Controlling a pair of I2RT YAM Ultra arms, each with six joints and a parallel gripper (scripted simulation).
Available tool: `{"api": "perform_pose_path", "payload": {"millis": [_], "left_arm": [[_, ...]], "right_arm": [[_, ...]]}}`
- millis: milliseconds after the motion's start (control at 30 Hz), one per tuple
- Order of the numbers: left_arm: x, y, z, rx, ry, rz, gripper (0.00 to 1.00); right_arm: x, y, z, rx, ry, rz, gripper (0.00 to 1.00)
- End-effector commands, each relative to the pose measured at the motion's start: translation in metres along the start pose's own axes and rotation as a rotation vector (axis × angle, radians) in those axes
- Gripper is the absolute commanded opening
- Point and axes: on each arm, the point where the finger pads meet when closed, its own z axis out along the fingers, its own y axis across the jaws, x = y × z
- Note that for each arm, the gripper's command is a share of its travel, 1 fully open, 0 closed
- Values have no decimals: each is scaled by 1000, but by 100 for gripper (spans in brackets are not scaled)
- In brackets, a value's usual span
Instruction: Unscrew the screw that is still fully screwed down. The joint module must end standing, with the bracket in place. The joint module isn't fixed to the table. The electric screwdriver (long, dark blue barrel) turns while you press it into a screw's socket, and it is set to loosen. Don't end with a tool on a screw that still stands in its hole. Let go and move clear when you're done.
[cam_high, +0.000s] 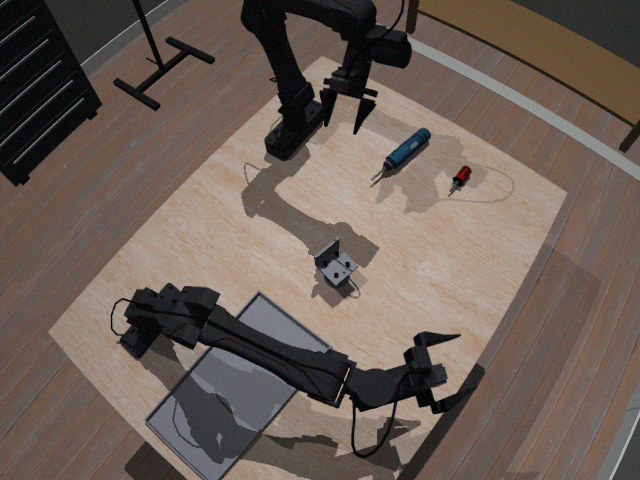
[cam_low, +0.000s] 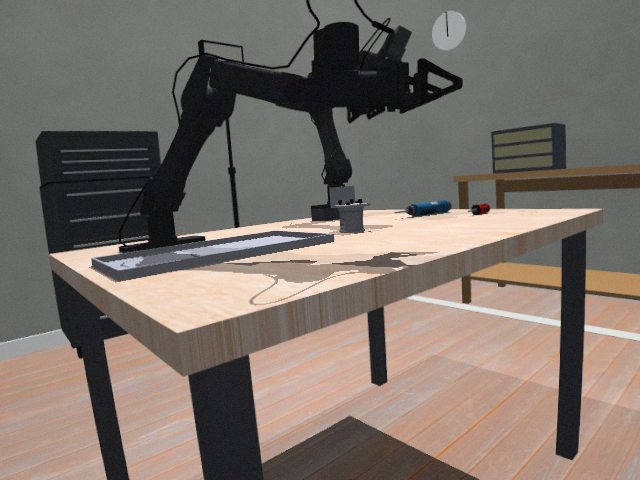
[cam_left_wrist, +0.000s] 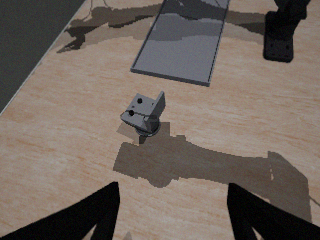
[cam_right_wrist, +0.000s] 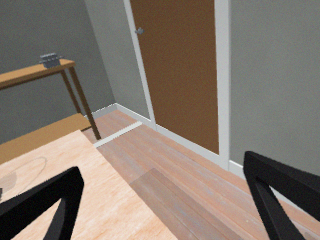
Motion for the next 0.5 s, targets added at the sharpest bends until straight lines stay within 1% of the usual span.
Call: {"api": "perform_pose_path", "payload": {"millis": [0,33,100,200,267,467], "left_arm": [[10,13,2,-30,27,-117,65],[12,15,3,-32,34,-142,65],[6,9,-2,-49,26,-110,65],[5,9,-2,-48,26,-109,65],[20,17,5,-33,50,-197,65],[35,29,8,-58,89,-340,65]], "right_arm": [[-7,1,-1,0,-11,-8,100],[-7,1,-1,0,-11,-8,100],[-7,1,-1,0,-11,-8,100],[-7,1,-1,0,-11,-8,100],[-7,1,-1,0,-11,-8,100],[-7,1,-1,0,-11,-8,100]]}}
